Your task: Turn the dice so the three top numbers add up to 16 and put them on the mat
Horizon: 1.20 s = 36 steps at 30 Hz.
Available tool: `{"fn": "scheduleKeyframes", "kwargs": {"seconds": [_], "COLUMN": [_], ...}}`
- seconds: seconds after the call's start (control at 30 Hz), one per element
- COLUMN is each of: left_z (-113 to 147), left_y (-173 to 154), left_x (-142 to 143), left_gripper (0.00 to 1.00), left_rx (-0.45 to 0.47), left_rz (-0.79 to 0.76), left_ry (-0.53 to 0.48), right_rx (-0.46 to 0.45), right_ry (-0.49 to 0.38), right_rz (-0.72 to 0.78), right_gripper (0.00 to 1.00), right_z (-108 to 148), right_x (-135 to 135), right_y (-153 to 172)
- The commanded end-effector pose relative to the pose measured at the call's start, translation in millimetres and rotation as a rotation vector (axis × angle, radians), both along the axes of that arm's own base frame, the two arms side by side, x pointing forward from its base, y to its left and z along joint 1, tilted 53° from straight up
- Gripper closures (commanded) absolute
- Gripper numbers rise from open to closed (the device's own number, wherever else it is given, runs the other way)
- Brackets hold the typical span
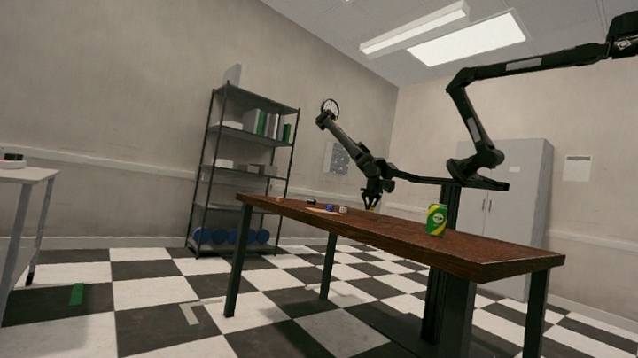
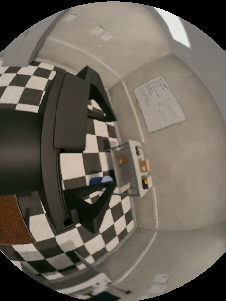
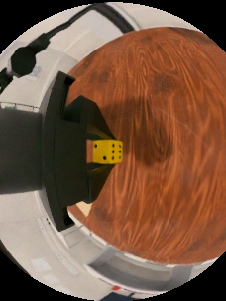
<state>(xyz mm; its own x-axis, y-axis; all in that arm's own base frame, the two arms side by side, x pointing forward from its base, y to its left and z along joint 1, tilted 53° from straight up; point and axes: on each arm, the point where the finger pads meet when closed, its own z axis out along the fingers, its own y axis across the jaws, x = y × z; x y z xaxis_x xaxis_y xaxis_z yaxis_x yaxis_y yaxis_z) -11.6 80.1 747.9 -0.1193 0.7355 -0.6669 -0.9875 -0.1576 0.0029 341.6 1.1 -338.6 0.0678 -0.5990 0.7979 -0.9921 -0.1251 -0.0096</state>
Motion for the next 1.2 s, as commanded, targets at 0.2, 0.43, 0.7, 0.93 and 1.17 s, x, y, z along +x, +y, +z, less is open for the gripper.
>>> {"fn": "scheduleKeyframes", "kwargs": {"seconds": [0.2,0.43,0.7,0.93,1.17], "left_z": [22.6,22.6,22.6,22.6,22.6], "left_y": [-29.3,-29.3,-29.3,-29.3,-29.3], "left_x": [3.6,3.6,3.6,3.6,3.6], "left_gripper": [0.00,0.00,0.00,0.00,0.00], "left_rx": [0.068,0.068,0.068,0.068,0.068], "left_rz": [0.007,0.007,0.007,0.007,0.007], "left_ry": [0.008,0.008,0.008,0.008,0.008], "right_rx": [0.014,-0.002,0.009,0.041,0.056], "right_ry": [-0.075,-0.053,-0.092,-0.340,-0.493], "right_rz": [-0.005,-0.025,-0.052,-0.223,-0.368], "right_gripper": [0.74,0.74,0.74,0.74,0.74], "right_z": [40.6,36.3,32.2,26.8,24.1], "right_x": [14.7,4.8,8.3,12.9,15.9], "right_y": [53.9,43.2,41.7,45.9,33.3]}}
